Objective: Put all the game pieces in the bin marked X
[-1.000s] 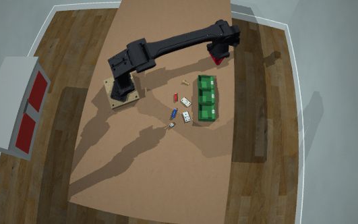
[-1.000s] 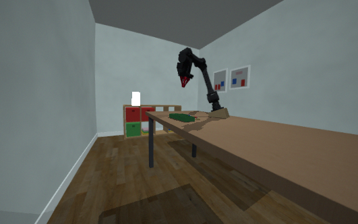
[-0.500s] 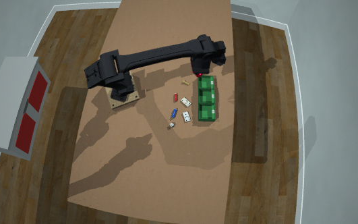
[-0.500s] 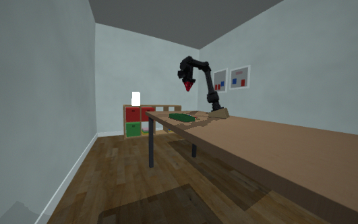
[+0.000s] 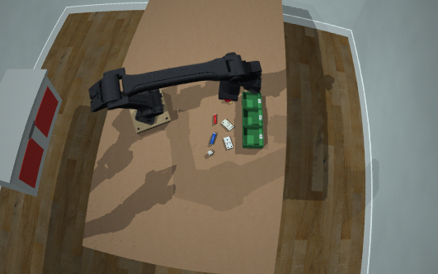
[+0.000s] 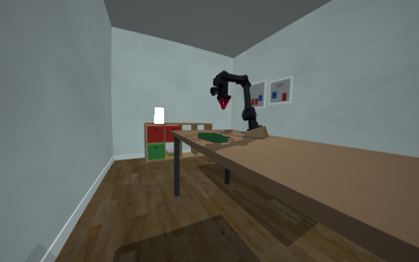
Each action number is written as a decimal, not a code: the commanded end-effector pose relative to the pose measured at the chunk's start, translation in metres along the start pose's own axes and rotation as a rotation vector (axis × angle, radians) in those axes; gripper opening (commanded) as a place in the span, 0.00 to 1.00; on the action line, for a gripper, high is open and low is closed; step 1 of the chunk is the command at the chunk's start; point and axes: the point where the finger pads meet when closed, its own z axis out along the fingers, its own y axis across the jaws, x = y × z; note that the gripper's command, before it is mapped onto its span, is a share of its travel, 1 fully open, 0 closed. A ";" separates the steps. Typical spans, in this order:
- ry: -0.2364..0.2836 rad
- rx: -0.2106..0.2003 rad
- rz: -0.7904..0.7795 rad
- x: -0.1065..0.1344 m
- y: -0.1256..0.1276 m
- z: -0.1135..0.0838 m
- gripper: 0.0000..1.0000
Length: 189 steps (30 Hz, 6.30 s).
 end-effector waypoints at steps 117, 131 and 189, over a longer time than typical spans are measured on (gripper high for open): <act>-0.024 0.003 -0.070 -0.133 -0.054 0.192 0.08; -0.032 0.004 -0.067 -0.134 -0.056 0.189 0.08; 0.001 0.001 -0.080 -0.130 -0.043 0.142 0.08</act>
